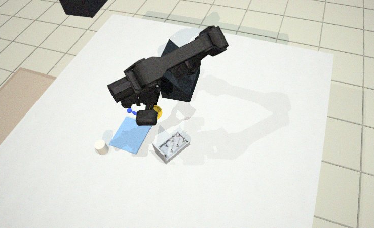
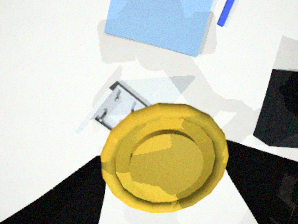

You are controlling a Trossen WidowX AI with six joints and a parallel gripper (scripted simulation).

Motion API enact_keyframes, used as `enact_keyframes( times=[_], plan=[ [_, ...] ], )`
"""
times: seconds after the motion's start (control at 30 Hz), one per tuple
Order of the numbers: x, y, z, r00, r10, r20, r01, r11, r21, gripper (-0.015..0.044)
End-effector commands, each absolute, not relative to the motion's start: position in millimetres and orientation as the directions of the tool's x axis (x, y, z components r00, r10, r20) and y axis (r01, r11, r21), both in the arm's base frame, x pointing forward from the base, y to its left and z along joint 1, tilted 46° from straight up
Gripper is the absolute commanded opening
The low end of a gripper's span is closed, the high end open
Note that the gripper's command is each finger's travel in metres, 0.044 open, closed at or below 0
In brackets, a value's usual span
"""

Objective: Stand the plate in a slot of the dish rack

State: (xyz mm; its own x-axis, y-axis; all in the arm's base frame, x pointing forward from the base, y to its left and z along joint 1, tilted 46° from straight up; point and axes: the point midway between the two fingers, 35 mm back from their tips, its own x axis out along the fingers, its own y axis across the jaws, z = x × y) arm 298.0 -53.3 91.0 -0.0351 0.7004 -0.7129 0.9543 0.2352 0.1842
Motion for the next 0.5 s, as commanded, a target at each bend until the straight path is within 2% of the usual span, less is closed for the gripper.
enact_keyframes(
  times=[0.0, 0.47],
  plan=[
    [289, -41, 102, -0.035, 0.705, -0.708, 0.985, 0.142, 0.093, 0.0000],
    [252, 3, 134, -0.038, 0.712, -0.701, 0.949, -0.195, -0.250, 0.0000]
  ],
)
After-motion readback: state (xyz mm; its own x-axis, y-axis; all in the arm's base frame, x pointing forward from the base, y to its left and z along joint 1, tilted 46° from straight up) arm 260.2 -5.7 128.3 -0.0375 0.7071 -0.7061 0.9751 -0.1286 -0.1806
